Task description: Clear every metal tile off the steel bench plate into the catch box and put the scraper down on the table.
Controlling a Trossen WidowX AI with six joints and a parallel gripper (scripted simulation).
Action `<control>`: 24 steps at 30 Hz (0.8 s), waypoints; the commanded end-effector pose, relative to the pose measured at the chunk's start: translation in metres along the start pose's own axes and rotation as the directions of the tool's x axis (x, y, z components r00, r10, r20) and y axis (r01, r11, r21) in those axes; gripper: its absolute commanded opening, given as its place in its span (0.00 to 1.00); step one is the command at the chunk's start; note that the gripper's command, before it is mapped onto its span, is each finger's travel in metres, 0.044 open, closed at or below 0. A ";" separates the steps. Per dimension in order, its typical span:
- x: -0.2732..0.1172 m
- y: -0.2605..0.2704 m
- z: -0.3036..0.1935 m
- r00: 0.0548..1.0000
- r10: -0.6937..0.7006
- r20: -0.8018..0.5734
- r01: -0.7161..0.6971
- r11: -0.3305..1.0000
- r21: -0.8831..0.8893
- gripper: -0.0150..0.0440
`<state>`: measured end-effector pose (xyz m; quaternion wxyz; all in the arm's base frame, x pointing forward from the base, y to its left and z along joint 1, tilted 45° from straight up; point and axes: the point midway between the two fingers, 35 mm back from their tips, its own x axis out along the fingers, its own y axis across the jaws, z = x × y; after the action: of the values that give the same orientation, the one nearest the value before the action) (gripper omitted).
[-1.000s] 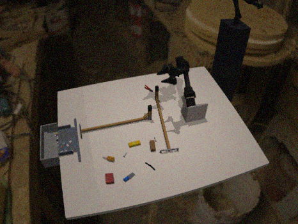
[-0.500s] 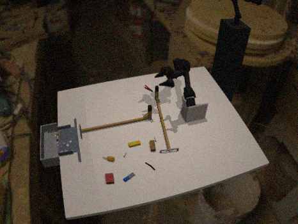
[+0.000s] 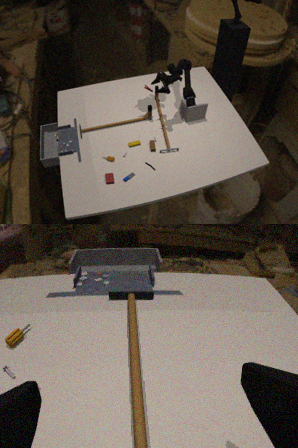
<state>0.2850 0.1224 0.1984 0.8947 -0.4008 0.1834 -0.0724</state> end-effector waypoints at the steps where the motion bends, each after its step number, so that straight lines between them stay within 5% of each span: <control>1: 0.011 0.001 -0.012 0.999 0.002 -0.040 -0.002 1.000 0.000 1.00; 24: 0.063 -0.003 -0.097 0.953 0.002 -0.303 0.002 1.000 0.013 1.00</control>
<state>0.3058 0.0449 0.1325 0.8620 -0.3854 0.3028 -0.1295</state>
